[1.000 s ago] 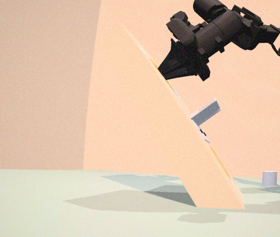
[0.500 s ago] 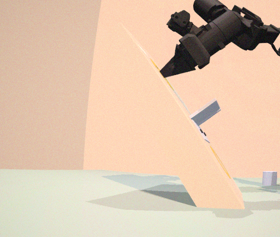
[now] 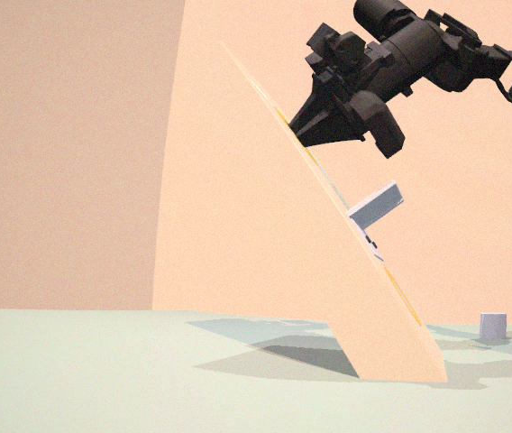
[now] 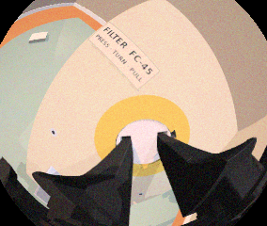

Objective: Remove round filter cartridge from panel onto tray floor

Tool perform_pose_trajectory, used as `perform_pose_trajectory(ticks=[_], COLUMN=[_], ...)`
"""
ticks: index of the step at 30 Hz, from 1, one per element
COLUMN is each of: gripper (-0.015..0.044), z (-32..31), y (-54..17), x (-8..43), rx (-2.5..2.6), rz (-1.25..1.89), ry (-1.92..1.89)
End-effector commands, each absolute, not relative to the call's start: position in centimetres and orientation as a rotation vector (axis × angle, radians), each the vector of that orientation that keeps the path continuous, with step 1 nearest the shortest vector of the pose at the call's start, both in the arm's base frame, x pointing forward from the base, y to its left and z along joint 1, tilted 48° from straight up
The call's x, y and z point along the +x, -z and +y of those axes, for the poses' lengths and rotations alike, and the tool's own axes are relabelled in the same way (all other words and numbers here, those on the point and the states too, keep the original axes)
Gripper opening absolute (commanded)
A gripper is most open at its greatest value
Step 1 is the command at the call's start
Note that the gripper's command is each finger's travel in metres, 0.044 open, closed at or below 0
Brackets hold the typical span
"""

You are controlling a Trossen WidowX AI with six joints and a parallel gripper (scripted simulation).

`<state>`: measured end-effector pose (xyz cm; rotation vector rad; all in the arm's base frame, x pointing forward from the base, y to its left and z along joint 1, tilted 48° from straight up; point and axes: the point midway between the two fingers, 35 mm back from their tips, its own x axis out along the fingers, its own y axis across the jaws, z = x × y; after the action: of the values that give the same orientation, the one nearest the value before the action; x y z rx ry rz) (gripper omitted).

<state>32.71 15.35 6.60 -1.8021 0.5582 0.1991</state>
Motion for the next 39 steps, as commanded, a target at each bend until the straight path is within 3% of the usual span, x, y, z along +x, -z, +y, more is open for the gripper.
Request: perform_pose_trajectory(ticks=[1, 9, 29, 39], gripper=[0.0000, 0.0000, 0.0000, 0.0000], z=[15.2, 15.2, 17.3, 16.5], y=[-6.5, -6.5, -9.5, -8.9], x=[33.1, 33.1, 26.7, 26.1], rx=[-1.952, -2.193, -2.086, -2.084], rz=[0.557, 0.546, 0.557, 0.555], ry=[-0.256, -0.340, -0.310, -0.307])
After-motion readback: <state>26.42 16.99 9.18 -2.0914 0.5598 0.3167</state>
